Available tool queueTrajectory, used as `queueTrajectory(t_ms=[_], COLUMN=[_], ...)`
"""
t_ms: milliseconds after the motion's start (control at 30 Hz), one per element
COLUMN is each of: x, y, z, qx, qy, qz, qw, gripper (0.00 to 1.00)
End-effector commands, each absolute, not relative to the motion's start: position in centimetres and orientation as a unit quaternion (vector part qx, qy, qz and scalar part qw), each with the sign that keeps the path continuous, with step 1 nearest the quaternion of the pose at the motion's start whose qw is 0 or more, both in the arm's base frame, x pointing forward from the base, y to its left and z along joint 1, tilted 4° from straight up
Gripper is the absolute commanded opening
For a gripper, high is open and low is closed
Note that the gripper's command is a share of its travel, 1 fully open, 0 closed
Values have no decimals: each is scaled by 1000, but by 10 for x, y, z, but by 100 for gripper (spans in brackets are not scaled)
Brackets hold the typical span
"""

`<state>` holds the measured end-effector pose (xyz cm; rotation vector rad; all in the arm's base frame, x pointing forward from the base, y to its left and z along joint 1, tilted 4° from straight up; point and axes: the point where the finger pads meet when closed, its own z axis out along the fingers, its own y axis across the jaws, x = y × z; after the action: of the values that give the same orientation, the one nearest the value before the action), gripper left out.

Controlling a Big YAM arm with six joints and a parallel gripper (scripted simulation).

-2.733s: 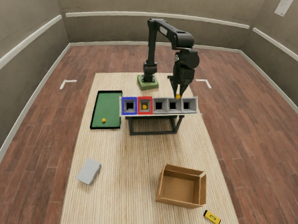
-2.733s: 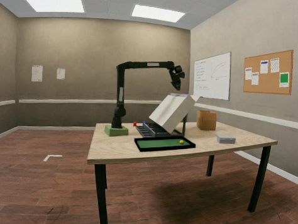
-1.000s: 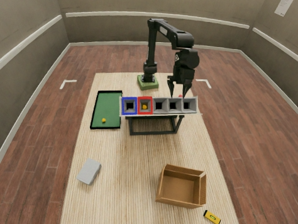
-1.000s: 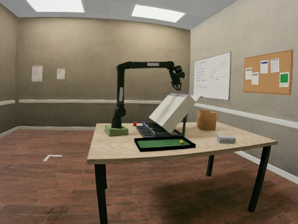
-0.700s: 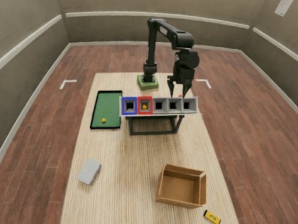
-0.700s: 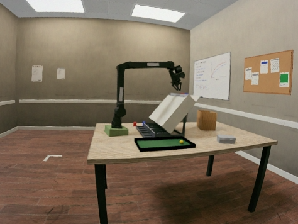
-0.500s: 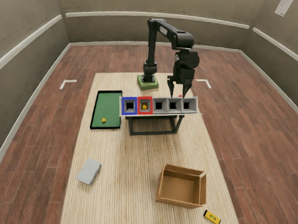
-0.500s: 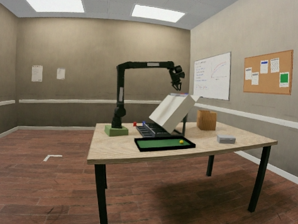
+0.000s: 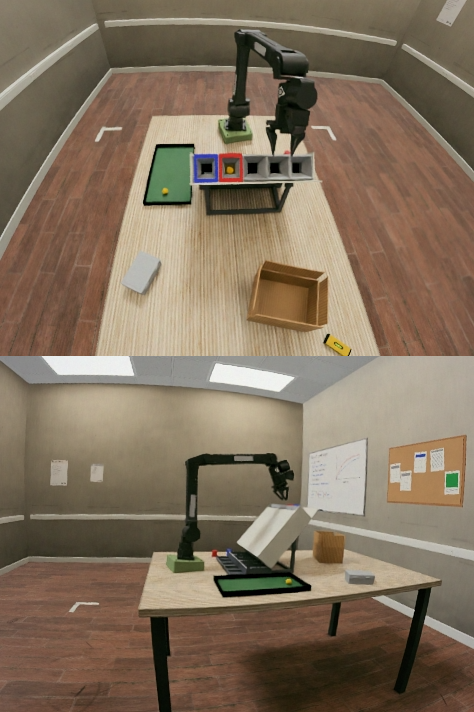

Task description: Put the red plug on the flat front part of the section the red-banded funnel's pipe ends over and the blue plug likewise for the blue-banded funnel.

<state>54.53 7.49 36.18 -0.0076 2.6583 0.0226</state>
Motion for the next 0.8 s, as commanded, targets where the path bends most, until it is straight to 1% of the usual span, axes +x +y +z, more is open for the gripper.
queueTrajectory(t_ms=[0,267,767], x=[545,544,544], y=[75,75,75], z=[384,397,397], qx=[-3,-4,-4], qy=[967,966,966], qz=[10,10,10], qw=[254,259,259], gripper=[59,59,59])
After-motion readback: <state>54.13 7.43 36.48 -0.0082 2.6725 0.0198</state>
